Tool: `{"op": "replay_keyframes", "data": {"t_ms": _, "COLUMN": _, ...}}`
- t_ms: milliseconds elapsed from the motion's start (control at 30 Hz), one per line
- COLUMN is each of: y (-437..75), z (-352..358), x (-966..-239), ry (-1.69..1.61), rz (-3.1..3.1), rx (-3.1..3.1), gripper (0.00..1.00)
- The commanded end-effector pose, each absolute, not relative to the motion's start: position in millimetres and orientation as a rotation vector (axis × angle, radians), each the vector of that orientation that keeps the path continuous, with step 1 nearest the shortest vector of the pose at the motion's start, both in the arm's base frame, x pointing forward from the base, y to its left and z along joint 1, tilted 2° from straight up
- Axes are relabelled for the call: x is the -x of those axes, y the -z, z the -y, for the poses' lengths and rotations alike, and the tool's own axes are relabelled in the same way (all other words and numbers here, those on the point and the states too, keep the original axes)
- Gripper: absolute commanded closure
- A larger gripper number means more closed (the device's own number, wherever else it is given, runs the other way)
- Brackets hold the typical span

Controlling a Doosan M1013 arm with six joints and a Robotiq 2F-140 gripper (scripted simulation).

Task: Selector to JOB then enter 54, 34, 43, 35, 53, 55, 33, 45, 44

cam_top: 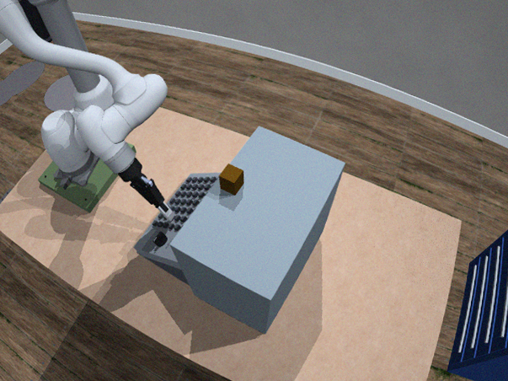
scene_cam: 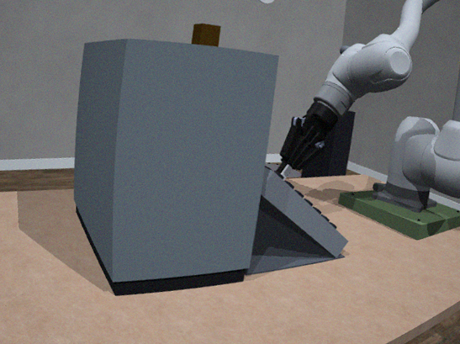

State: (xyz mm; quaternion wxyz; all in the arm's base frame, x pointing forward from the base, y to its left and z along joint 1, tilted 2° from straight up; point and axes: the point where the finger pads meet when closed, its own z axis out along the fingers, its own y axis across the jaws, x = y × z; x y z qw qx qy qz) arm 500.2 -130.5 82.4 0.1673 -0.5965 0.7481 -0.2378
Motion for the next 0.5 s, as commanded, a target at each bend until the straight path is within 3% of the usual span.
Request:
{"op": "replay_keyframes", "data": {"t_ms": 0, "y": -82.4, "z": 130.6, "x": -500.2, "ry": 0.677, "rz": -2.129, "rx": 1.697, "gripper": 1.0}}
{"op": "replay_keyframes", "data": {"t_ms": 467, "y": -90.0, "z": 129.1, "x": -495.3, "ry": 0.677, "rz": -2.129, "rx": 1.697, "gripper": 1.0}}
